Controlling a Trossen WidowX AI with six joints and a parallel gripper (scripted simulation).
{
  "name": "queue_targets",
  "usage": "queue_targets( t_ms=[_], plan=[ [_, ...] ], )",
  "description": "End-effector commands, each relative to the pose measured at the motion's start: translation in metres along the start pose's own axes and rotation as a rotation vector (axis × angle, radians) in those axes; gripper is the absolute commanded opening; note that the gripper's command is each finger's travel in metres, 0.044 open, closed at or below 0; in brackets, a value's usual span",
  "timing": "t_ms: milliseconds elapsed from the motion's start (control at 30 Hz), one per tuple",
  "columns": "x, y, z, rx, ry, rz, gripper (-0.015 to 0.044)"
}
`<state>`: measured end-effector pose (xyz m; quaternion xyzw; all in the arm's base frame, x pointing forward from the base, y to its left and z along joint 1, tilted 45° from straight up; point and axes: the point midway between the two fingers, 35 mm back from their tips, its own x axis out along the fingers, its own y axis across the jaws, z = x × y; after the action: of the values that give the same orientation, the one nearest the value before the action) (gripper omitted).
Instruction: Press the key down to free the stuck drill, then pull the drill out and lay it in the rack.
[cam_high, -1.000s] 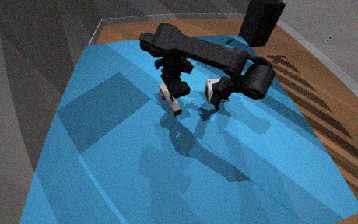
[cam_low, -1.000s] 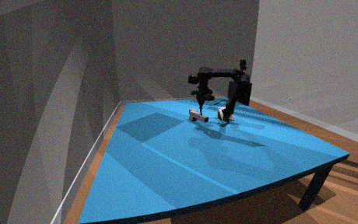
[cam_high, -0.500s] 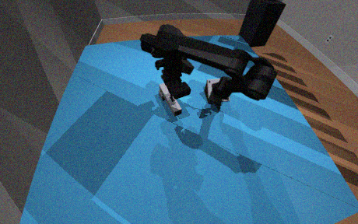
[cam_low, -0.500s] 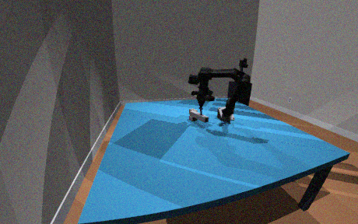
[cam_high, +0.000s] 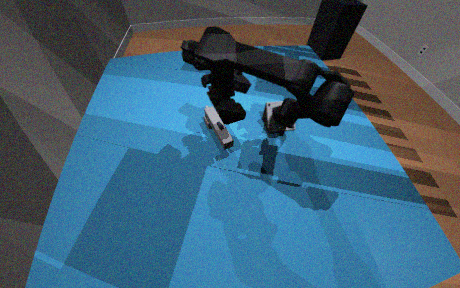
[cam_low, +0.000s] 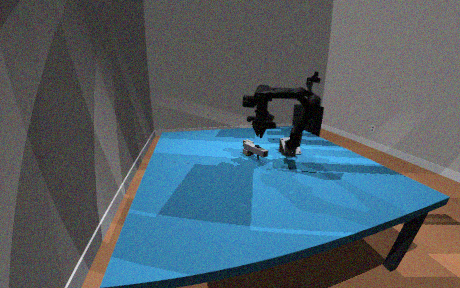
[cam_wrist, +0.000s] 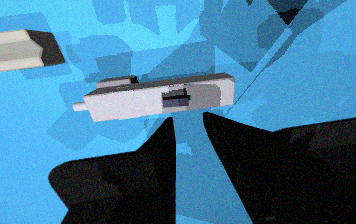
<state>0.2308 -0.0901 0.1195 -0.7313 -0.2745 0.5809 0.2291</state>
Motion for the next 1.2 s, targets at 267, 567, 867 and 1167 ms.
queue_targets(
  t_ms=[267,567,867,1167],
  plan=[
    [-0.033,0.012,-0.006,-0.322,0.039,0.069,0.042],
    [-0.02,0.043,-0.011,-1.171,0.003,0.073,0.044],
    [-0.003,0.073,-0.013,-2.05,-0.027,0.057,0.044],
    [0.014,0.098,-0.013,-2.731,-0.037,0.031,0.044]
  ],
)
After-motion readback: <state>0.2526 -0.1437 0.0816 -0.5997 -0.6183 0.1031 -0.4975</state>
